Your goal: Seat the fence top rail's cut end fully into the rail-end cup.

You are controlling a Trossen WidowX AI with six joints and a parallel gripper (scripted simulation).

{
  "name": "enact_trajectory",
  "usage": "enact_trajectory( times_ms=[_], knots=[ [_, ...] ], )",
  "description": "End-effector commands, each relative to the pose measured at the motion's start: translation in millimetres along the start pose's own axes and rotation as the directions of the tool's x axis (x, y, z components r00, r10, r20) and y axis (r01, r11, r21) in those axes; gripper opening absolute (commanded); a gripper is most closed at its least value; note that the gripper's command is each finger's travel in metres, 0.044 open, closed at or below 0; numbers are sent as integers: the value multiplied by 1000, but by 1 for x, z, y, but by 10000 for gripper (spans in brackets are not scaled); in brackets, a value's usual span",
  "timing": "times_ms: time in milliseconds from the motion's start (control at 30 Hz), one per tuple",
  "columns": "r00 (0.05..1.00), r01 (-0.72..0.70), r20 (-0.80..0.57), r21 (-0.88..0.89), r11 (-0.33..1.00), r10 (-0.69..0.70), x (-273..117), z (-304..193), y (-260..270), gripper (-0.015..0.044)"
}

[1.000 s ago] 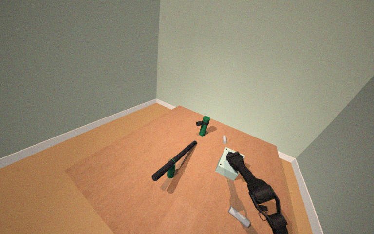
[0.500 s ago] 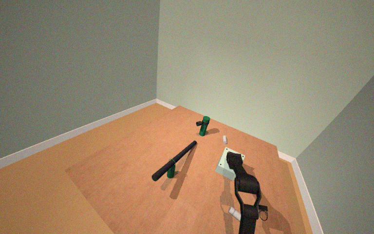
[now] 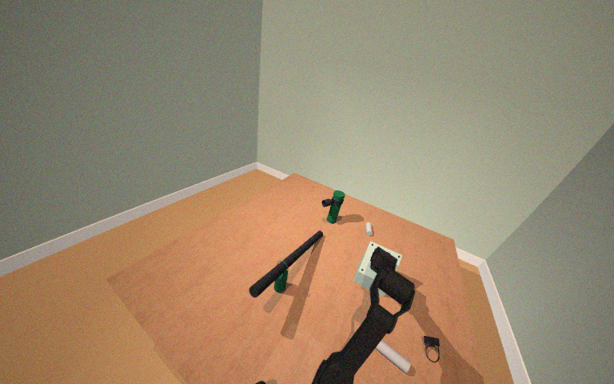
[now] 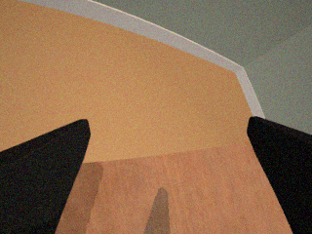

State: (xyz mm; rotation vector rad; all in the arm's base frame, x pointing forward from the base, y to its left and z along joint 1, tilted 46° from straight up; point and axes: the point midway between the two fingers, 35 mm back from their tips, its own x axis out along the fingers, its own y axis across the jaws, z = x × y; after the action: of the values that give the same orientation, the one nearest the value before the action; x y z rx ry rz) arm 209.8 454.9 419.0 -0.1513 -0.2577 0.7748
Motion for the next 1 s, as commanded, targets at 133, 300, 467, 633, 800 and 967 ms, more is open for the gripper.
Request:
enact_trajectory(
  times_ms=[133,300,467,633,800,967],
  knots=[
    [964,219,-114,-177,960,-241,24,-45,-129,440],
    [899,340,-177,-293,893,-400,20,-70,-216,440],
    [803,432,-232,-407,805,-549,-1,-92,-303,440],
    [706,487,-294,-459,743,-644,-28,-119,-367,440],
    [659,434,-421,-464,773,-623,-55,-168,-404,440],
    [600,372,-571,-420,828,-560,-92,-223,-432,440]
  ],
)
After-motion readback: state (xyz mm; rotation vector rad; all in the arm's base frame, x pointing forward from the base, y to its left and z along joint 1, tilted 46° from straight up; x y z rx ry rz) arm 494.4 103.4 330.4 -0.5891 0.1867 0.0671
